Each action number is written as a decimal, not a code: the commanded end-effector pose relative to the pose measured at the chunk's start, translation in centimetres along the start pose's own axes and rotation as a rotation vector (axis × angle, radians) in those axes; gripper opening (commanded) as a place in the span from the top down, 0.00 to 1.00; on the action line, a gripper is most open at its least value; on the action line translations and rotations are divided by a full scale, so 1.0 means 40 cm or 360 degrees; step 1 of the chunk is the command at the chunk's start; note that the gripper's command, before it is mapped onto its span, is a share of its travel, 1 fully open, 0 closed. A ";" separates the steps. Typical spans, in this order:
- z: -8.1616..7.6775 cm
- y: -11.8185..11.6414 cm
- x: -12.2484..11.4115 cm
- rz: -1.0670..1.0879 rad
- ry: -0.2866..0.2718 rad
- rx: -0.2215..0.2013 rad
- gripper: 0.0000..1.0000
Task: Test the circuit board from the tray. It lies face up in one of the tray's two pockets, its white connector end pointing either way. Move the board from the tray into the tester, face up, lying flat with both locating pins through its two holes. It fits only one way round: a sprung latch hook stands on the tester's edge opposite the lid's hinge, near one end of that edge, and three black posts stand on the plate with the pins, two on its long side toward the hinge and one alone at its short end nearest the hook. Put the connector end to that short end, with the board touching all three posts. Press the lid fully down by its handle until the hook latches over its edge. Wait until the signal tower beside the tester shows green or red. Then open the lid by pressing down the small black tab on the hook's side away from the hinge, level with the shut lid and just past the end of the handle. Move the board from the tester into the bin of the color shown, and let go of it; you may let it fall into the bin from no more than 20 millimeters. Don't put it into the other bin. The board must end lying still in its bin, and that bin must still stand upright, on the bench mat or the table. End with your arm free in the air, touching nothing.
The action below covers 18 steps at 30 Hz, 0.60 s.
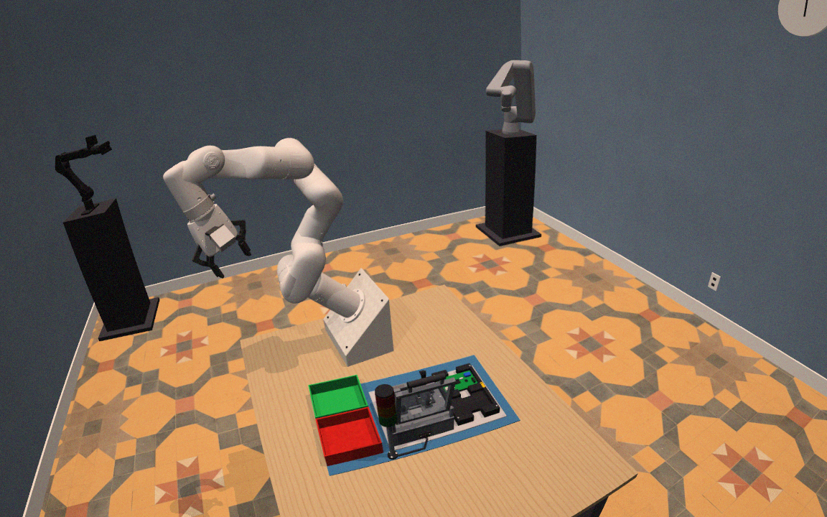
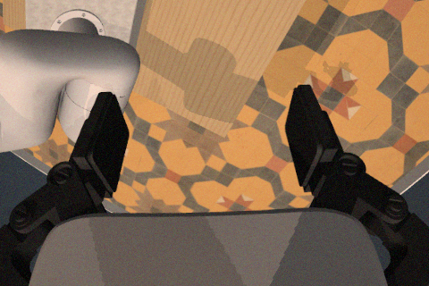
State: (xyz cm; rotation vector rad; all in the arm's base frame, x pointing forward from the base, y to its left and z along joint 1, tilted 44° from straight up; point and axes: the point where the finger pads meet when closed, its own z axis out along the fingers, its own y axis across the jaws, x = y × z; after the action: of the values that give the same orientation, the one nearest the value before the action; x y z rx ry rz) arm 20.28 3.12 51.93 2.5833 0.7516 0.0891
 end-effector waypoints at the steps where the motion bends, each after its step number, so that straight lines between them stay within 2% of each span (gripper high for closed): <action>1: 0.001 -0.029 0.099 -0.0130 -0.0018 -0.0067 0.00; 4: 0.003 -0.036 0.115 -0.0153 -0.0022 -0.0076 0.00; 5: 0.009 -0.057 0.163 -0.0220 -0.0033 -0.0104 0.00; 18: 0.059 -0.169 0.351 -0.0497 -0.0081 -0.0199 0.00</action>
State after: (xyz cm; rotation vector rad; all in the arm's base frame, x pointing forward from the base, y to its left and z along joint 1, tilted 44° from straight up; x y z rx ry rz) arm 27.57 12.13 47.53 2.3685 1.0200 -0.0039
